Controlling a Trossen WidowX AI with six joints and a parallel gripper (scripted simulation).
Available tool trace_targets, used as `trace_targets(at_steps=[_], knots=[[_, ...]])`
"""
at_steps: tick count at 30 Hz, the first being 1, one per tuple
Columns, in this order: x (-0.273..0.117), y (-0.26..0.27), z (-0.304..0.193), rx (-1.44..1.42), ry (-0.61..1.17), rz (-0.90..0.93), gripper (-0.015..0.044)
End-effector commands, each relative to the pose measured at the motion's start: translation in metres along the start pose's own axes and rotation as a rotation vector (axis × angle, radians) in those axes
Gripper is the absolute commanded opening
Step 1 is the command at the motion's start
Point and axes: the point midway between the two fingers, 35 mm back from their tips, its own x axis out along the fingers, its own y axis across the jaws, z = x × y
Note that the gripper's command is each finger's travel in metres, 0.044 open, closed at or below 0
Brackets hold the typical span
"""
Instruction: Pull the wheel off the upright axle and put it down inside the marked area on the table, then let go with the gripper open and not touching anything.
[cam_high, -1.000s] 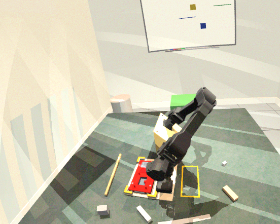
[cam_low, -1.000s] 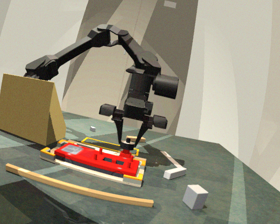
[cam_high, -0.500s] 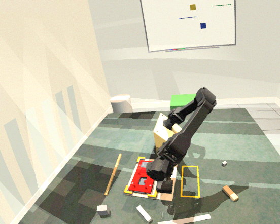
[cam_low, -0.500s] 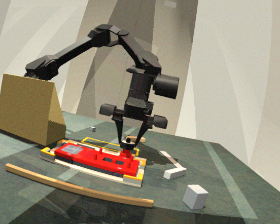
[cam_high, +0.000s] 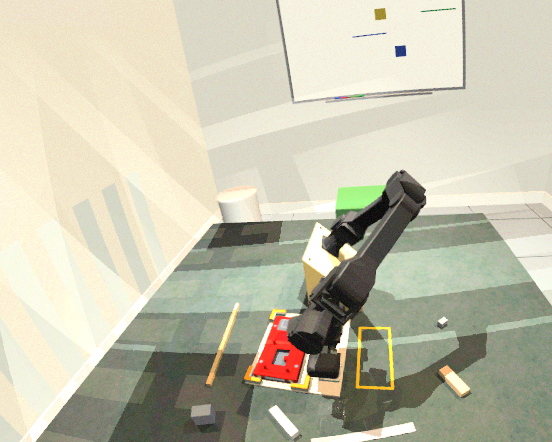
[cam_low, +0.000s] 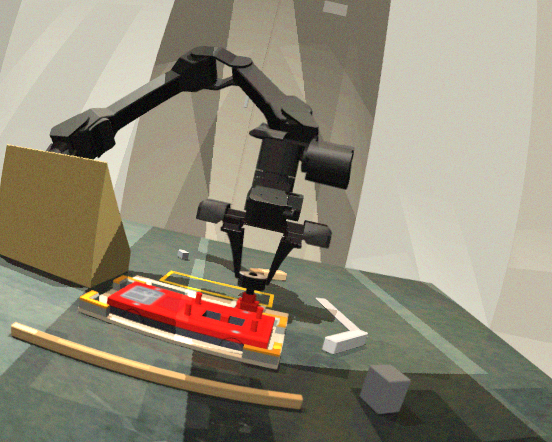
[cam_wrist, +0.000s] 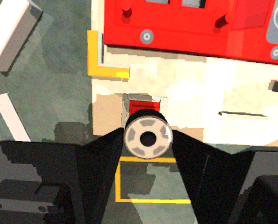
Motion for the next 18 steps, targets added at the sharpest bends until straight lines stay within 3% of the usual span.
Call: trace_targets(at_steps=[1,18], knots=[[-0.0033,0.0004,0.0001,-0.003,0.002,0.004,0.0000],[-0.0089,0.0004,0.0002,-0.002,0.002,0.006,0.0000]])
